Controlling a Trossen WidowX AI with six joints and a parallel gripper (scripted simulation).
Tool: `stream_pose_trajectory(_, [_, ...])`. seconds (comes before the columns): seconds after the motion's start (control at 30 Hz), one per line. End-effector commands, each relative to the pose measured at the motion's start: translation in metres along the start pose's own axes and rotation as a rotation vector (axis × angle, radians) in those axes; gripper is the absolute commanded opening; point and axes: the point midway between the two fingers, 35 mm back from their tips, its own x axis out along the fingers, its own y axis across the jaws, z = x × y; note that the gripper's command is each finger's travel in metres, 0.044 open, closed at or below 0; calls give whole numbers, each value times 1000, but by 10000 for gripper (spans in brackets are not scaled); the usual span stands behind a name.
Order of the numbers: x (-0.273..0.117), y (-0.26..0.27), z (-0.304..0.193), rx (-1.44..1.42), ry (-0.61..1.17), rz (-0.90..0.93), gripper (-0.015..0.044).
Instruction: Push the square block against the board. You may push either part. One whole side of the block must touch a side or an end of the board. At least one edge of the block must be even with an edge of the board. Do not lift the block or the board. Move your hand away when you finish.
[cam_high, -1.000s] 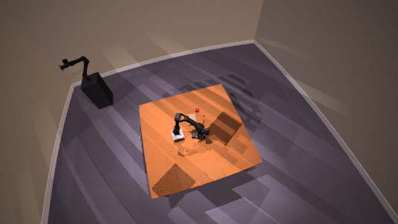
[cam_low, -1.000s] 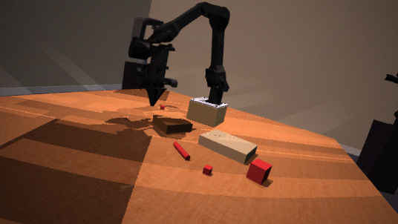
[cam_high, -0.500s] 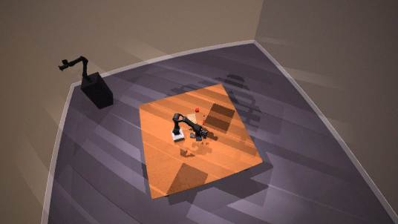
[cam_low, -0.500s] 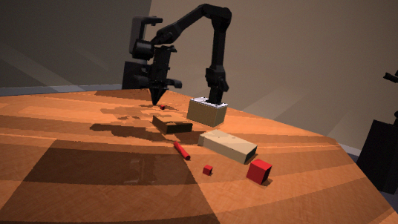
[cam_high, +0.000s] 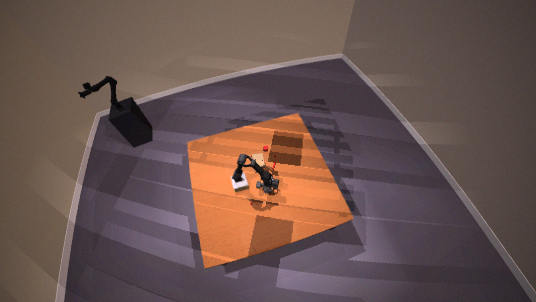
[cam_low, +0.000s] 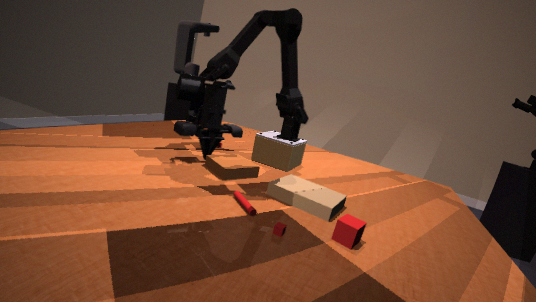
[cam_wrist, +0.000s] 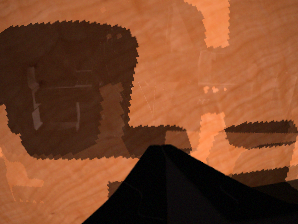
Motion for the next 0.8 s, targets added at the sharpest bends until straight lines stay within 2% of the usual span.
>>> stream_pose_trajectory(0.0, [2, 0, -4, 6, 2, -1, 0])
stream_pose_trajectory(0.77, [2, 2, -28, 6, 4, -1, 0])
